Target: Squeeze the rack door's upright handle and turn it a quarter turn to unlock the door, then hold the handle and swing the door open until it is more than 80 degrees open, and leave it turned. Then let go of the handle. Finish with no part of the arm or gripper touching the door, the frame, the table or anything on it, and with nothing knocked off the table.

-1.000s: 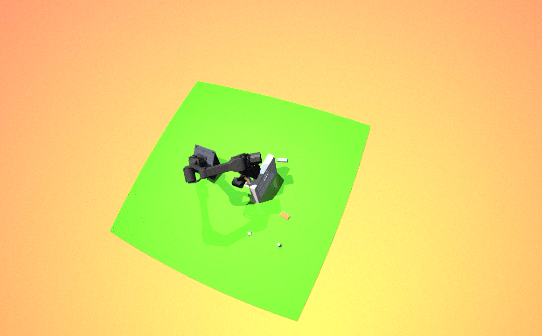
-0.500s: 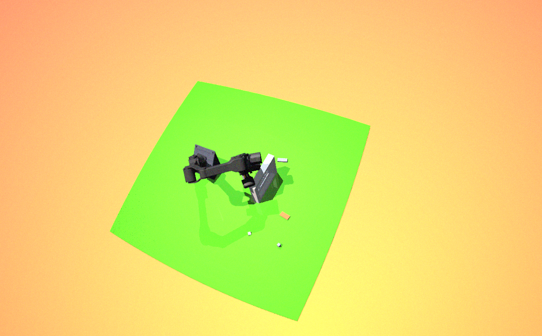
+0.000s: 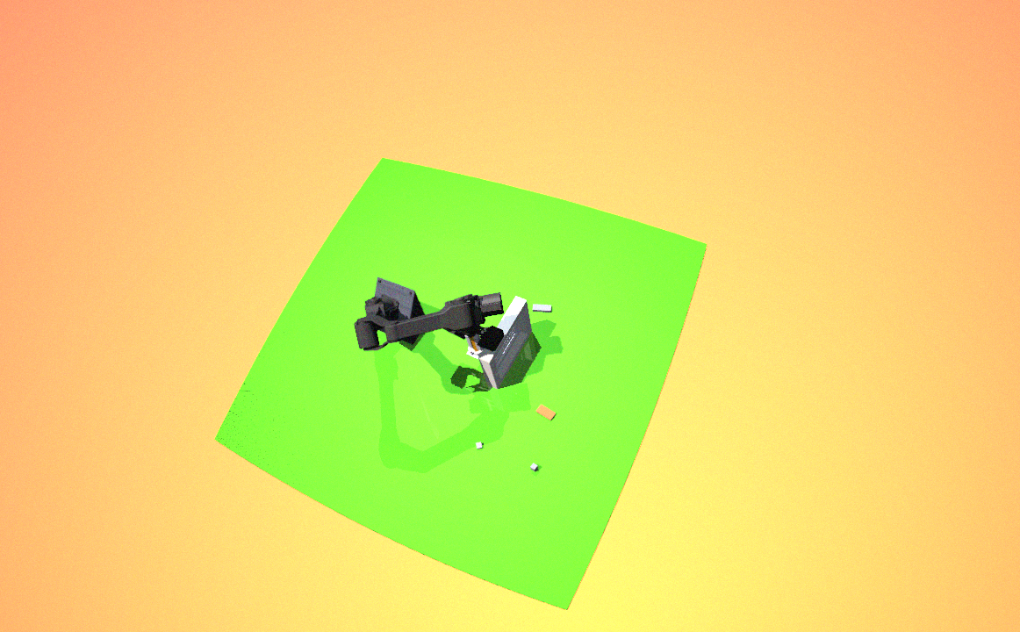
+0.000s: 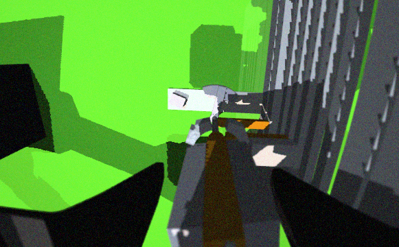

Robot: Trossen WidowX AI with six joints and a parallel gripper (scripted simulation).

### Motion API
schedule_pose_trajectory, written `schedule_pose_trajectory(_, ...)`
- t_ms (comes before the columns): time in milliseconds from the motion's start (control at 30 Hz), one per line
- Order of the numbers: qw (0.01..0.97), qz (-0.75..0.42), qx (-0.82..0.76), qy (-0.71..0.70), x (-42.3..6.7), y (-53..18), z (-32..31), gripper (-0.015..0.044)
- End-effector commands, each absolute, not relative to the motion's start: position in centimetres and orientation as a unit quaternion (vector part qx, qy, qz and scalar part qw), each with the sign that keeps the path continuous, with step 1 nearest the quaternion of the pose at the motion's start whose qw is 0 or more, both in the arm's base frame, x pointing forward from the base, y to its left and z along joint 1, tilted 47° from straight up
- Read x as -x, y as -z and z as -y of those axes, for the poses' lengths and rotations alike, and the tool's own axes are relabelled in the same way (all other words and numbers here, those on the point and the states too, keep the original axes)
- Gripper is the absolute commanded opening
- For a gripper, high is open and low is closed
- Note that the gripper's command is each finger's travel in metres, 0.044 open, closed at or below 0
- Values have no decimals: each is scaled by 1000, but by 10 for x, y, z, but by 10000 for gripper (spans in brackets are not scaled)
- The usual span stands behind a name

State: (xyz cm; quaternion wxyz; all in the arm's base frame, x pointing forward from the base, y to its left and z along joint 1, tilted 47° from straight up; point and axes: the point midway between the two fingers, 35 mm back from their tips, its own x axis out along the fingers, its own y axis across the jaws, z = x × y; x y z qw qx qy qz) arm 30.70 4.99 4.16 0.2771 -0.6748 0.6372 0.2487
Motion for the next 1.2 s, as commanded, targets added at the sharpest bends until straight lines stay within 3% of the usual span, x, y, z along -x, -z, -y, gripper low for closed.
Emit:
schedule_pose_trajectory(0,219,-613,697,-301,-308,-42,-50,296)
schedule_pose_trajectory(200,216,-612,698,-303,-308,-42,-50,296)
schedule_pose_trajectory(1167,216,-612,698,-303,-308,-42,-50,103)
